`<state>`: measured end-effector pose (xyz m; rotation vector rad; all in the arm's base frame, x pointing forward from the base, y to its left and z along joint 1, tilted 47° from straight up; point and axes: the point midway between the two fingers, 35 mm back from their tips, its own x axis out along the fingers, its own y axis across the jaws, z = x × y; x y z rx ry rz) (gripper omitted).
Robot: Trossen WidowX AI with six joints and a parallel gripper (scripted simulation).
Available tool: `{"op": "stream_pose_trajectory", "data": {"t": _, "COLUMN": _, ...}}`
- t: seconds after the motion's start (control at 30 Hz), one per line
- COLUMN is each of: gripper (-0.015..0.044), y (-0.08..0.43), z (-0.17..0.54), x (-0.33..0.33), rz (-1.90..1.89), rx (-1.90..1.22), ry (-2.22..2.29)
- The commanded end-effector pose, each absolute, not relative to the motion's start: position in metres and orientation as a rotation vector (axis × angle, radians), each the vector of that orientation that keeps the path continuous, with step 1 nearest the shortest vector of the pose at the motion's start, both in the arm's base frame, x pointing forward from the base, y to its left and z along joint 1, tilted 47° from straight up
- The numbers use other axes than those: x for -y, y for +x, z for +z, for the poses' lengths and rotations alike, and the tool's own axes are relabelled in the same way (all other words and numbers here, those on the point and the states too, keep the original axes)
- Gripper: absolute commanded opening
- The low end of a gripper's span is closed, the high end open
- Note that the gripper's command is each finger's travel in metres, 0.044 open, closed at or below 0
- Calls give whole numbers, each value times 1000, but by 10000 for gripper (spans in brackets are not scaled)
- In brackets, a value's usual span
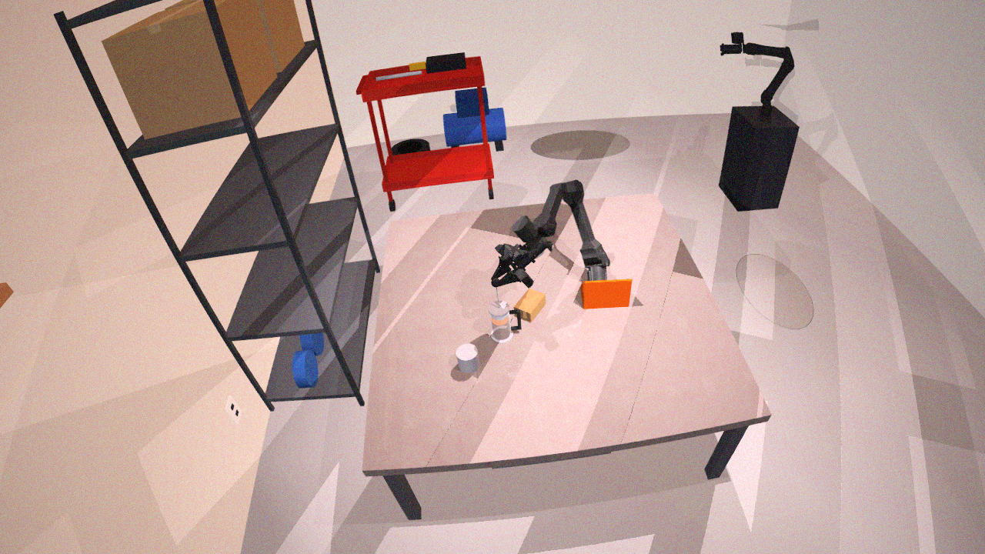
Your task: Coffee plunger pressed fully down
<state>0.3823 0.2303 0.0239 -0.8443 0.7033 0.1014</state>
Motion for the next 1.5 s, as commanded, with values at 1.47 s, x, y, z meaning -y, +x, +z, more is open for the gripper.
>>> {"op": "stream_pose_trajectory", "data": {"t": 1.47, "gripper": 119, "y": 383, "z": -39, "x": -170, "rz": 99, "rx": -719, "ry": -853}}
